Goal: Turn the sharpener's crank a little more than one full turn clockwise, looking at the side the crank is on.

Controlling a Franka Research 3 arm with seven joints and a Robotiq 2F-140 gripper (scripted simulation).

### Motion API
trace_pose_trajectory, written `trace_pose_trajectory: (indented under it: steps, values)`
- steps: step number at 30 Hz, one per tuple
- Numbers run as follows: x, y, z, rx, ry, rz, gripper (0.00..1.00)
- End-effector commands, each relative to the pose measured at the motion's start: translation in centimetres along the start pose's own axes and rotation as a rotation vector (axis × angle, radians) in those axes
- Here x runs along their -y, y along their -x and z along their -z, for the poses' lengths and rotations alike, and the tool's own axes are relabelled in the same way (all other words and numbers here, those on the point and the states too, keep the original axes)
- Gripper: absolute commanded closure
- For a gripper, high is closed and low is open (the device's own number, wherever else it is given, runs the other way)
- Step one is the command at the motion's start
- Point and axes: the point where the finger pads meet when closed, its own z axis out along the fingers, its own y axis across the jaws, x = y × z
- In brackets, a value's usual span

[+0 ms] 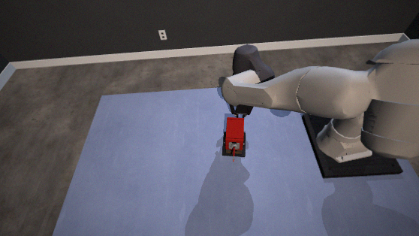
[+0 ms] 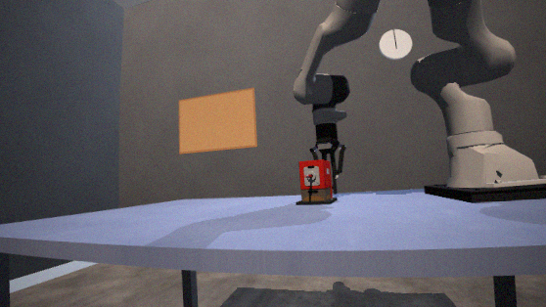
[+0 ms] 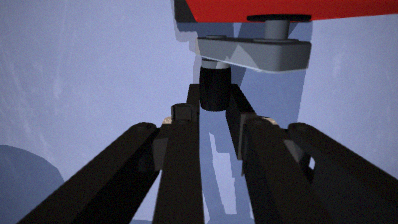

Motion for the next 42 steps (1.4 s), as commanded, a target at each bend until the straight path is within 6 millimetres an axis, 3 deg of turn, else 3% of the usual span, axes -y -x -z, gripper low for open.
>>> trace_pose_trajectory:
  steps: [1, 42]
  values:
    - [0.5, -0.1, 0.3, -0.002, -0.002, 0.008, 0.9]
    - [2.8, 0.0, 4.2, -0.002, -0.002, 0.008, 0.9]
